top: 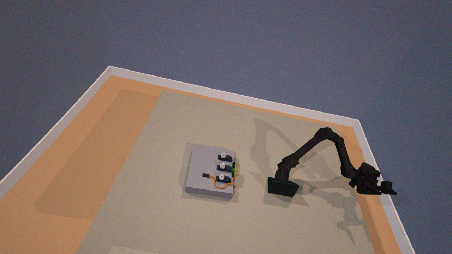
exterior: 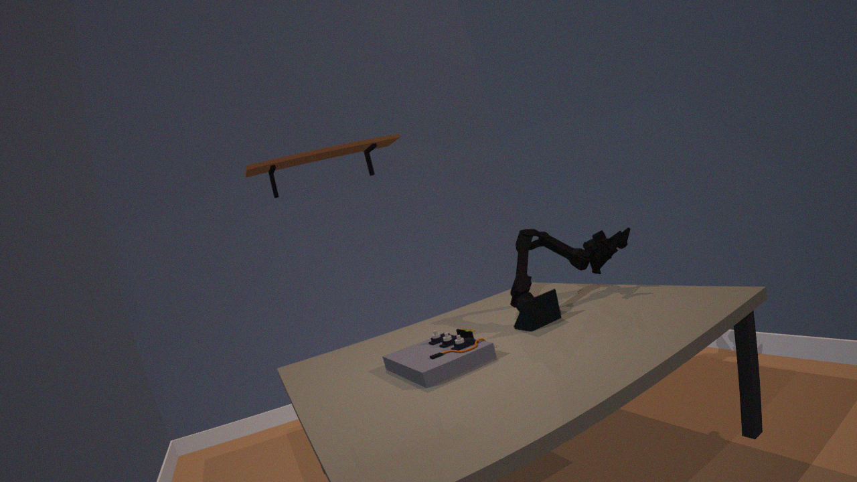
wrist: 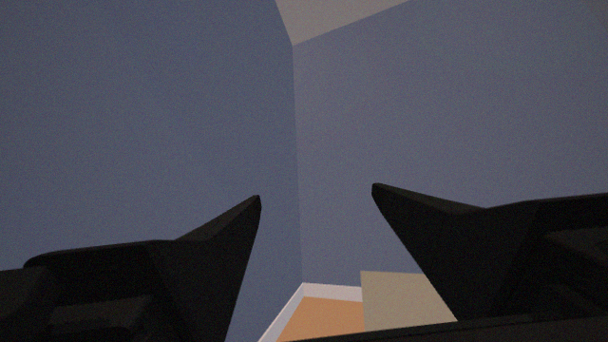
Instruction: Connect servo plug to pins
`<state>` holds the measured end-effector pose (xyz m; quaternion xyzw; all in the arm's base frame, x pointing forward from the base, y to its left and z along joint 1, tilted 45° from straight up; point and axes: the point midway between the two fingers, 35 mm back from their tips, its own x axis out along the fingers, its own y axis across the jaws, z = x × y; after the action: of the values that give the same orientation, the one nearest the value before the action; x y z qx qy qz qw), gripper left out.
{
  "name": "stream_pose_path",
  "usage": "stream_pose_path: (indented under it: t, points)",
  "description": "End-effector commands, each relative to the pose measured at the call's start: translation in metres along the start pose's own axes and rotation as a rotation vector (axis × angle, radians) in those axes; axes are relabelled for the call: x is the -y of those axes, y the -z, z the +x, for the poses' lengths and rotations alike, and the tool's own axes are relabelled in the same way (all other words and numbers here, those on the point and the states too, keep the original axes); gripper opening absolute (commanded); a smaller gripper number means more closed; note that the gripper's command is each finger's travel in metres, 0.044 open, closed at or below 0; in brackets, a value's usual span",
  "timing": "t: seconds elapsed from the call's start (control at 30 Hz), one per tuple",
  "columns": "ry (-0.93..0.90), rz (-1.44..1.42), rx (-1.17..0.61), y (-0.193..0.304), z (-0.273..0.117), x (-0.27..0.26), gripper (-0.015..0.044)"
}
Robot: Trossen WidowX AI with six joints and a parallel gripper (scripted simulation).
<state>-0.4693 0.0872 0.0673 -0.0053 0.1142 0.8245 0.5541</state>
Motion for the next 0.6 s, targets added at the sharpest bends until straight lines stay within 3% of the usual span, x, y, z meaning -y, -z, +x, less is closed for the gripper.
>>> stream_pose_path:
  t: [0.0, 0.33, 0.57]
  points:
    - [-0.001, 0.0, 0.0, 0.0, 0.0, 0.0, 0.0374]
    - [-0.127, -0.001, -0.031, -0.009, -0.038, -0.029, 0.0115]
    - [-0.277, 0.022, -0.075, -0.016, -0.087, -0.059, 0.0115]
